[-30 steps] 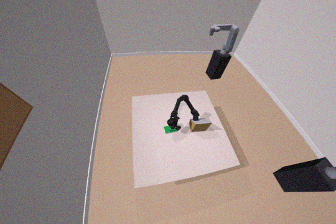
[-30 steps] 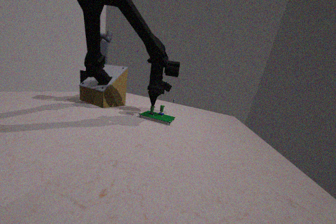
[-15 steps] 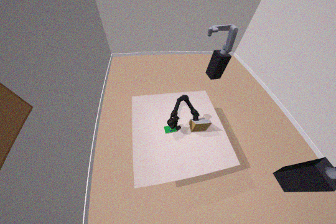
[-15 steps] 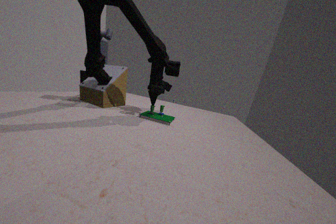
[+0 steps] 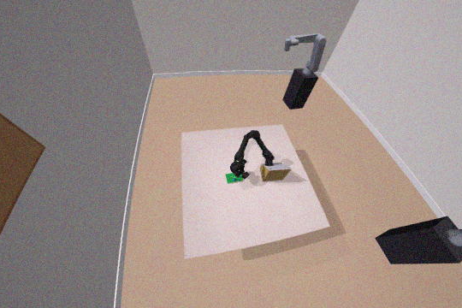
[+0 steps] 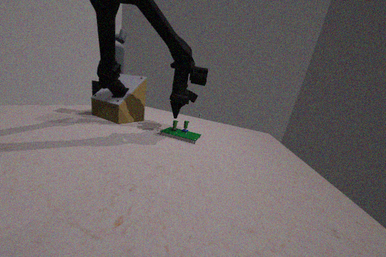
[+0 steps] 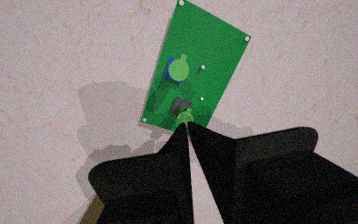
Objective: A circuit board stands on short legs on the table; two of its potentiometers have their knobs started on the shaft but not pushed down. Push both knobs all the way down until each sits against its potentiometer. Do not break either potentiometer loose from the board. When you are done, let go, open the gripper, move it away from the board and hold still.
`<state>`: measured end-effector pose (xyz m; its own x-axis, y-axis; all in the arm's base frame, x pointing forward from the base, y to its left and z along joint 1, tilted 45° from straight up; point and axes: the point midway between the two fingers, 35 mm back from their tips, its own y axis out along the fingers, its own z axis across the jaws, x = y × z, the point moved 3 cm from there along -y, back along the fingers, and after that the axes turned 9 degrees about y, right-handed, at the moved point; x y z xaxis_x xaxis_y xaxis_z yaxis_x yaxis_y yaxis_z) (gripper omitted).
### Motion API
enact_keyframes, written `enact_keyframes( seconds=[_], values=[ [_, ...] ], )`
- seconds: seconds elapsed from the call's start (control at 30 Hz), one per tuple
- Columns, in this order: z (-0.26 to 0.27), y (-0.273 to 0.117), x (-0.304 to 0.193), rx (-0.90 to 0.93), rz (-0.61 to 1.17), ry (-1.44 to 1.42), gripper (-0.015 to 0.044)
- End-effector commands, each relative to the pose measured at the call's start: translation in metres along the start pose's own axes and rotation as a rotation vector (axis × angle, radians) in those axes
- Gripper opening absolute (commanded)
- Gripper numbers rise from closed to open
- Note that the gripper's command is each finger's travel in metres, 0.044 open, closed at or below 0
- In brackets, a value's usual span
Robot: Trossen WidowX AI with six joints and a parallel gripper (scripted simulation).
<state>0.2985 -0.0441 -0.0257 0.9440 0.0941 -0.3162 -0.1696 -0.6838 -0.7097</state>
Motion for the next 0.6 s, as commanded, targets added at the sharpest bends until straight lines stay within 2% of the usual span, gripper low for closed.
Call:
enact_keyframes(
  seconds=[0.0,0.17,0.43,0.57],
  values=[
    [0.000,0.001,0.000,0.000,0.002,-0.001,0.0079],
    [0.000,0.001,0.000,0.000,0.002,-0.001,0.0210],
    [0.019,-0.006,0.008,-0.002,-0.059,-0.144,0.0000],
    [0.018,-0.006,0.010,-0.005,-0.057,-0.280,0.0000]
  ],
)
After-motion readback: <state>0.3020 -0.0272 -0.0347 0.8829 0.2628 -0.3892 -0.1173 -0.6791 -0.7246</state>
